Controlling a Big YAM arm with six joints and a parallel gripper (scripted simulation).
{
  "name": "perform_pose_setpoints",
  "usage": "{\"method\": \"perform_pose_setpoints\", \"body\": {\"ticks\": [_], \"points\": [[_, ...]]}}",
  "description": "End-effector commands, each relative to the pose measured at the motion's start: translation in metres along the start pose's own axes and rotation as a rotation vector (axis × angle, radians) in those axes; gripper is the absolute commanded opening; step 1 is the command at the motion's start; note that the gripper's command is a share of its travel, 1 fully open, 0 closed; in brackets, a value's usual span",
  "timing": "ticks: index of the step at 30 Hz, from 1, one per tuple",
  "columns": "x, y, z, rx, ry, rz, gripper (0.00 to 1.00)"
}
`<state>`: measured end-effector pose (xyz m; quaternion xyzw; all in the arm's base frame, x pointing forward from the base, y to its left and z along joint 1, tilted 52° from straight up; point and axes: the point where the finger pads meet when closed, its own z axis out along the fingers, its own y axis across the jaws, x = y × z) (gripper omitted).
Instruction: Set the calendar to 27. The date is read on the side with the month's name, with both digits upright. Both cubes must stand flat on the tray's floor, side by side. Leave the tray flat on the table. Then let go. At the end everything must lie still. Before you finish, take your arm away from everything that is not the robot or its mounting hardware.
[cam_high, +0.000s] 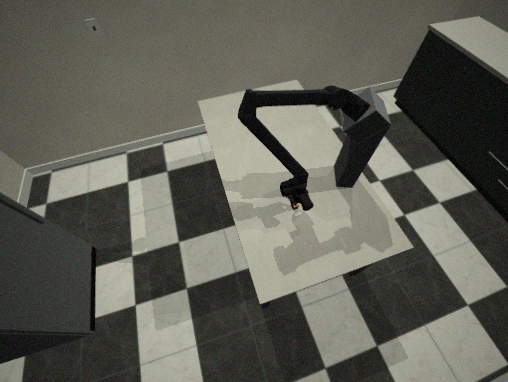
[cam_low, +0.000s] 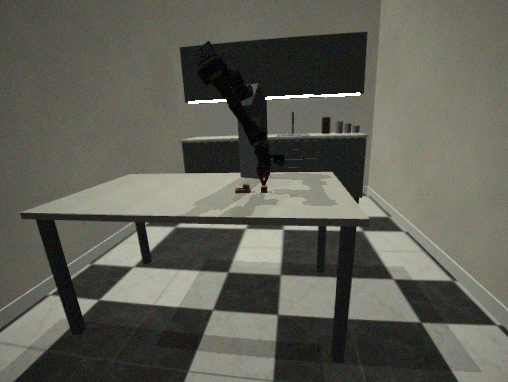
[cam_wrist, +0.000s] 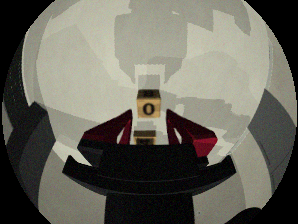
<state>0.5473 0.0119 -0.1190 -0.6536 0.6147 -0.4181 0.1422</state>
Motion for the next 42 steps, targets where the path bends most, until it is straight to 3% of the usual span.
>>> {"method": "perform_pose_setpoints", "body": {"ticks": [1, 32, 42], "points": [[0.000, 0.024, -0.003, -0.035, -0.007, -0.024, 0.46], [0.000, 0.024, -0.003, -0.035, -0.007, -0.024, 0.46], [0.002, 0.009, 0.010, -0.011, 0.000, -0.010, 0.46]]}}
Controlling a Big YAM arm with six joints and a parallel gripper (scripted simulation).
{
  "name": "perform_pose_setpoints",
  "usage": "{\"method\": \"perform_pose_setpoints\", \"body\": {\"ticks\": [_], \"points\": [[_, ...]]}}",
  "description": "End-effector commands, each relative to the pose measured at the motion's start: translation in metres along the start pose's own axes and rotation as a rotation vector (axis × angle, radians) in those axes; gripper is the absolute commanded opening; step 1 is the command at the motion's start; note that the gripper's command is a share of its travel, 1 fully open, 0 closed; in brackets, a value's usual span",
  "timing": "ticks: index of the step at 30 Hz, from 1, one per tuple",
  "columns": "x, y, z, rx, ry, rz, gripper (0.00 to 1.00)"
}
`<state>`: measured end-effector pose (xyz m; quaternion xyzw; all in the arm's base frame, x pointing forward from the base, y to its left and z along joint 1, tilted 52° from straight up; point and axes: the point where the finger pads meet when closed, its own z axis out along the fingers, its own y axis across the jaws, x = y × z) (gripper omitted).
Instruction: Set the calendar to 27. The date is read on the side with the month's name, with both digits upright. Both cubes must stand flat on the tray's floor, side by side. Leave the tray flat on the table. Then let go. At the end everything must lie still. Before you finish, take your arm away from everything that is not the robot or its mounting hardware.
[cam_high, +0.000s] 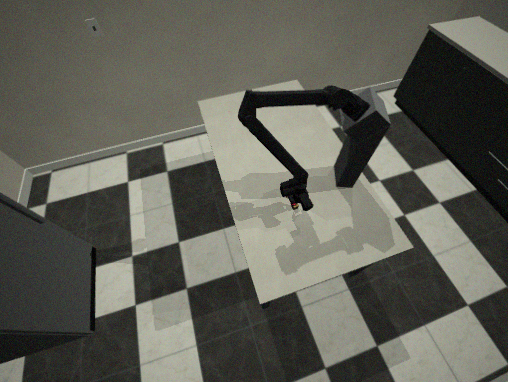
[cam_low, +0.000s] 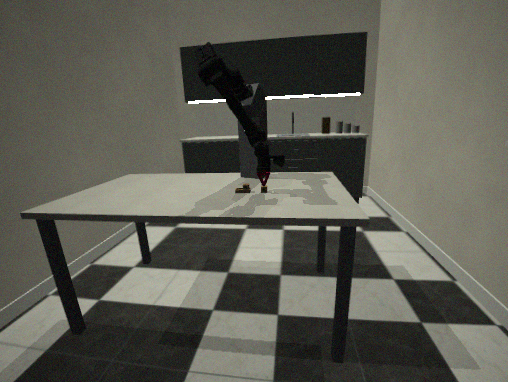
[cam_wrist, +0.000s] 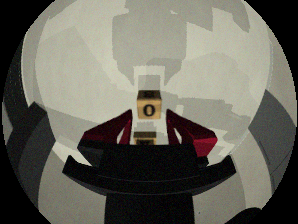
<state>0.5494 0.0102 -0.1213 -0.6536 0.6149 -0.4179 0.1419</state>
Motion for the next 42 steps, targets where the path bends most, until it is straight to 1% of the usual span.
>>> {"method": "perform_pose_setpoints", "body": {"ticks": [1, 13, 15, 16, 17, 20, 23, 42], "points": [[0.002, 0.009, 0.007, -0.010, 0.000, -0.010, 0.46], [0.001, 0.010, 0.027, -0.011, -0.002, -0.012, 0.46], [0.001, 0.010, 0.027, -0.011, -0.002, -0.012, 0.46], [-0.006, 0.014, 0.023, -0.017, -0.014, -0.026, 0.46], [-0.005, 0.009, 0.026, -0.008, -0.010, -0.019, 0.46], [-0.001, 0.009, 0.029, -0.010, -0.004, -0.014, 0.46], [0.000, 0.017, 0.027, -0.024, -0.005, -0.018, 0.46], [0.000, 0.017, 0.027, -0.024, -0.005, -0.018, 0.46]]}}
